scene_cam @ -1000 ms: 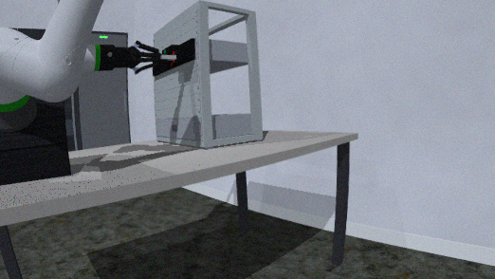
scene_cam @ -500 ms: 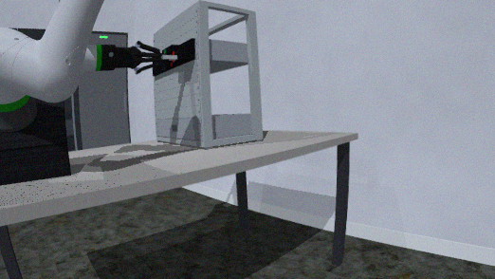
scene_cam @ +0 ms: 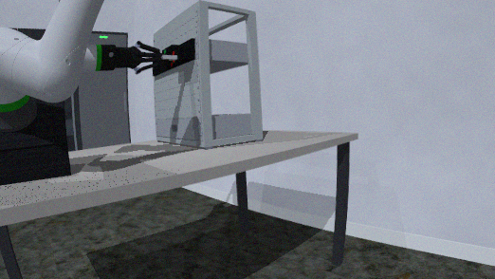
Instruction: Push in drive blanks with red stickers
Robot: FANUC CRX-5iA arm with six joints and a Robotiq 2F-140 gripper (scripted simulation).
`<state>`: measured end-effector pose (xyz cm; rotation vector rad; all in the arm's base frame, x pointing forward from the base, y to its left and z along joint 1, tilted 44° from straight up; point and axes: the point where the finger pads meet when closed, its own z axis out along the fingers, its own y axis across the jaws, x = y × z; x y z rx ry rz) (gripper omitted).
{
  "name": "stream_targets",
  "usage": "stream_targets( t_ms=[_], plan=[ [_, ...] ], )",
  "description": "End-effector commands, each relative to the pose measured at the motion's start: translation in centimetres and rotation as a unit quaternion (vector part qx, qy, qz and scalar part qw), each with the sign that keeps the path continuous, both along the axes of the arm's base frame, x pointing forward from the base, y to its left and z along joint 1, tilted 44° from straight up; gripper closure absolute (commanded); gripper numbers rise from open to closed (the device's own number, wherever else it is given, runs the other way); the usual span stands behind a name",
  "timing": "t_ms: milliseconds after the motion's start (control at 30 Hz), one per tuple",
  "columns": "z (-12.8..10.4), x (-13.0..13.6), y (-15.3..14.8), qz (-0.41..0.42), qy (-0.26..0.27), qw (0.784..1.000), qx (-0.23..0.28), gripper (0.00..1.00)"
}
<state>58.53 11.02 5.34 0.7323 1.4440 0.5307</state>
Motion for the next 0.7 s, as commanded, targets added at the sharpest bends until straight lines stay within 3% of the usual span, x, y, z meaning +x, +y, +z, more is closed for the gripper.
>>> stream_targets(
  t_ms=[0, 667],
  plan=[
    [0.01, 0.01, 0.02, 0.0, 0.0, 1.0, 0.0, 1.0],
    [-0.02, 0.99, -0.13, 0.0, 0.0, 1.0, 0.0, 1.0]
  ],
)
